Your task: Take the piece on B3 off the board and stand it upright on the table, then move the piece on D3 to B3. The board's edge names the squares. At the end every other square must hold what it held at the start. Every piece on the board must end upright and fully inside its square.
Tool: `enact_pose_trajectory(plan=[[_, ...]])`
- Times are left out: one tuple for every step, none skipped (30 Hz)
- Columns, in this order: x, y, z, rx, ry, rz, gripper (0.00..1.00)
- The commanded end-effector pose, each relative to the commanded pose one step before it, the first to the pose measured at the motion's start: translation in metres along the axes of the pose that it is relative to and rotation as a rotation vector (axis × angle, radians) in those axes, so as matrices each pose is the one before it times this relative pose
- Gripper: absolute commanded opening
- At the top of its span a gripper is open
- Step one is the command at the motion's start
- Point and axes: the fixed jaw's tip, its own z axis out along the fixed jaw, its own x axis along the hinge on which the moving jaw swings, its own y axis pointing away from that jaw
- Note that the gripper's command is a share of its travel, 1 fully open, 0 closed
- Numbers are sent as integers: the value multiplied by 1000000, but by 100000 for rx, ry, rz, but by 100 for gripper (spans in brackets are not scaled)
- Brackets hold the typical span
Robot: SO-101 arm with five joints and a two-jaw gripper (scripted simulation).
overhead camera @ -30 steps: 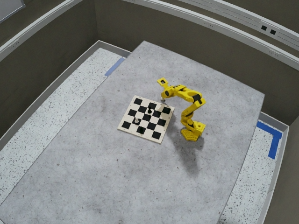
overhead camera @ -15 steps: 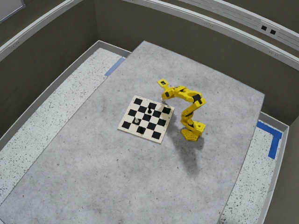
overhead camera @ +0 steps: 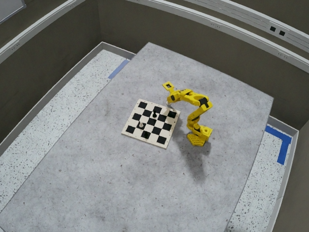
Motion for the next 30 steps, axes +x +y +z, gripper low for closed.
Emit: enact_pose_trajectory(plan=[[2966, 2468, -185, -676, 1422, -1496, 0], [-134, -10, -174, 2, 0, 3, 0], [-93, -6, -119, 1, -1, 2, 0], [-42, -3, -56, 1, 0, 1, 0], [-9, 0, -10, 0, -1, 0, 0], [1, 0, 0, 0, 1, 0, 0], [-1, 0, 0, 0, -1, 0, 0], [1, 0, 0, 0, 1, 0, 0], [-1, 0, 0, 0, -1, 0, 0], [1, 0, 0, 0, 1, 0, 0], [-1, 0, 0, 0, -1, 0, 0], [1, 0, 0, 0, 1, 0, 0], [-1, 0, 0, 0, -1, 0, 1], [1, 0, 0, 0, 1, 0, 1], [0, 0, 0, 0, 0, 0, 1], [0, 0, 0, 0, 0, 0, 1], [-1, 0, 0, 0, -1, 0, 2], [1, 0, 0, 0, 1, 0, 3], [-1, 0, 0, 0, -1, 0, 3], [1, 0, 0, 0, 1, 0, 4], [-1, 0, 0, 0, -1, 0, 5], [1, 0, 0, 0, 1, 0, 6], [-1, 0, 0, 0, -1, 0, 7], [1, 0, 0, 0, 1, 0, 8], [-1, 0, 0, 0, -1, 0, 9], [1, 0, 0, 0, 1, 0, 9], [-1, 0, 0, 0, -1, 0, 10], [1, 0, 0, 0, 1, 0, 11], [-1, 0, 0, 0, -1, 0, 11], [1, 0, 0, 0, 1, 0, 11]])
